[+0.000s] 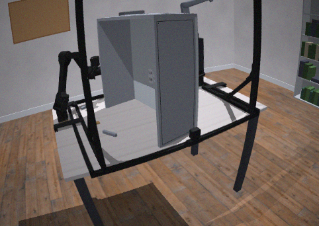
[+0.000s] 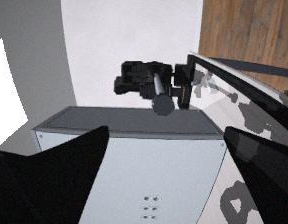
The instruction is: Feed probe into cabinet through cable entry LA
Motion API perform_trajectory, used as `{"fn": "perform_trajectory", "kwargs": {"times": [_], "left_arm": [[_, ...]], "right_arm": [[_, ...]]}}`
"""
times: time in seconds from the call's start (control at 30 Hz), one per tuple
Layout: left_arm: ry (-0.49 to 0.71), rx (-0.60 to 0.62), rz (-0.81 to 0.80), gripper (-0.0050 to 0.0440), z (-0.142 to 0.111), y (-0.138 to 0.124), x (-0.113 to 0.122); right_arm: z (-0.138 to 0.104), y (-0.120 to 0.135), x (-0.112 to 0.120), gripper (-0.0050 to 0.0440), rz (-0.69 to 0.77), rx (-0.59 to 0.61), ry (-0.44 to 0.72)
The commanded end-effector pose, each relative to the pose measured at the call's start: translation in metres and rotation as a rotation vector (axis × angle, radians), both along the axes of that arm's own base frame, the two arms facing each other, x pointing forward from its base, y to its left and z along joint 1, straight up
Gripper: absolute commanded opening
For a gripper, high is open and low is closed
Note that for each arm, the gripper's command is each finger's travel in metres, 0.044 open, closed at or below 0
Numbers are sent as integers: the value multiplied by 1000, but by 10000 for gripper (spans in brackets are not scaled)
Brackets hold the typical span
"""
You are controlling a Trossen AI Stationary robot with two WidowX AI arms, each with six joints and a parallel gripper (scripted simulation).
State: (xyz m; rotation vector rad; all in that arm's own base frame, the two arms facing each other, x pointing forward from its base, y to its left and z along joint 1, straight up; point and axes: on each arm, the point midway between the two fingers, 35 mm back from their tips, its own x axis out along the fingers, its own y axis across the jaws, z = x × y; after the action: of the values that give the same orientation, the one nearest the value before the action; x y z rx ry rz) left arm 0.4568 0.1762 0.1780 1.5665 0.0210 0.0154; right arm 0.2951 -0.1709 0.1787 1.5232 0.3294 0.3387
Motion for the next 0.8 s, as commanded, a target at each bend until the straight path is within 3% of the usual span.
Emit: {"fn": "perform_trajectory", "kwargs": {"times": [0.0,0.77], "left_arm": [[-3,4,4,0,1,1,0],[-3,4,4,0,1,1,0]], "right_arm": [[-3,1,-3,440,8,19,10],[-3,8,15,440,-4,20,10]]}}
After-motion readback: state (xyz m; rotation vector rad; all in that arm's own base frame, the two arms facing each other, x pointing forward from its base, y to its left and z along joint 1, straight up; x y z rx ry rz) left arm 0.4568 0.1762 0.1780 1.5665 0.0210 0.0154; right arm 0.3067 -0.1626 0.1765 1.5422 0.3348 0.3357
